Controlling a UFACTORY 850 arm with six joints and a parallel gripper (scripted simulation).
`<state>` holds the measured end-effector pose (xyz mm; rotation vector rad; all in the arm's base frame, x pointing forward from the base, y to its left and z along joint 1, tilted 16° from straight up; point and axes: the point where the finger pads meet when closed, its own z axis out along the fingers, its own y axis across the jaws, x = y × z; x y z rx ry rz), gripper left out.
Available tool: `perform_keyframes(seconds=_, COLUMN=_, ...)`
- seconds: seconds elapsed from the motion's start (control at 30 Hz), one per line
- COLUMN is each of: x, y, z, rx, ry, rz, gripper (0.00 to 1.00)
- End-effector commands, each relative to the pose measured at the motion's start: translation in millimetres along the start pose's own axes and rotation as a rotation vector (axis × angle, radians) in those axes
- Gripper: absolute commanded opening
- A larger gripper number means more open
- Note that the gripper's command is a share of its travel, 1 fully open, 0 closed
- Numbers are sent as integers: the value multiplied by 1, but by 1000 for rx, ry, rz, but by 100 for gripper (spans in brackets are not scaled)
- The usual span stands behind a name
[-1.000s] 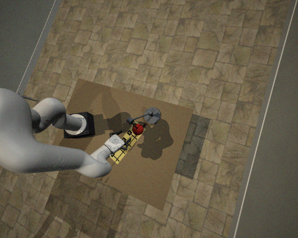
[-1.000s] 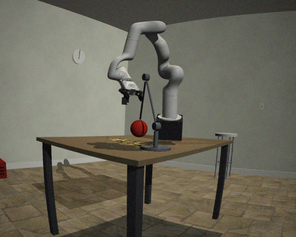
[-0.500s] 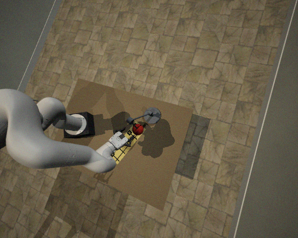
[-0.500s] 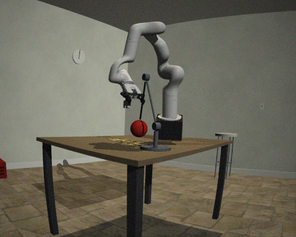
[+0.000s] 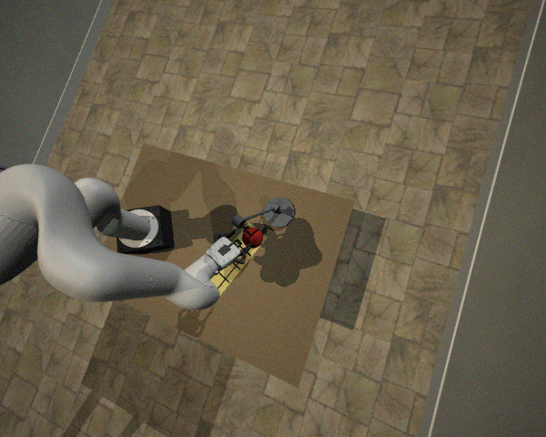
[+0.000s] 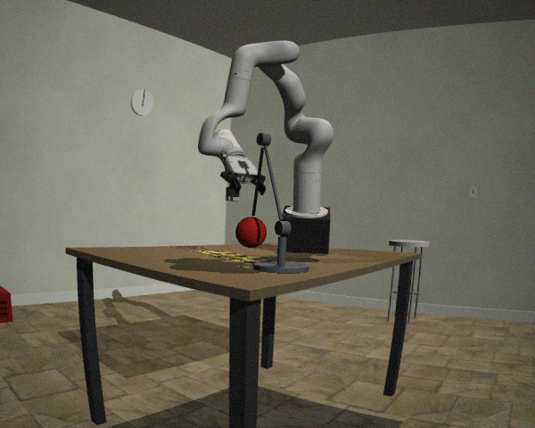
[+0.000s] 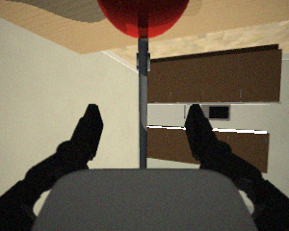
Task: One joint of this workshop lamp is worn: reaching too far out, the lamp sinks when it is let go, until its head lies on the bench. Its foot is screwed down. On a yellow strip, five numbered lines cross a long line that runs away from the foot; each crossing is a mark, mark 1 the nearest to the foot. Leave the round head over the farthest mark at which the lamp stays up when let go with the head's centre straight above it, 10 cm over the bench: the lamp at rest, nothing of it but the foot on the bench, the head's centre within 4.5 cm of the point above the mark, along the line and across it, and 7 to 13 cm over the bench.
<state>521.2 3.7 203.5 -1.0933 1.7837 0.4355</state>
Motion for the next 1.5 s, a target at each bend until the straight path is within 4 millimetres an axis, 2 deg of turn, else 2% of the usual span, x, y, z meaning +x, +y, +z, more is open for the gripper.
perform_keyframes(seconds=0.0, x=-1, y=-1, z=6, rx=1, ry=-2, rz=-1, gripper=100)
perform_keyframes(seconds=0.47, x=-1, y=0, z=38, rx=0, ry=-5, rz=-1, gripper=100)
perform_keyframes(seconds=1.1, x=-1, y=-1, z=47, rx=1, ry=-7, rz=-2, gripper=100)
perform_keyframes(seconds=1.13, x=-1, y=-1, z=47, rx=1, ry=-7, rz=-2, gripper=0)
perform_keyframes(seconds=1.47, x=-1, y=-1, z=46, rx=0, ry=-7, rz=-2, gripper=0)
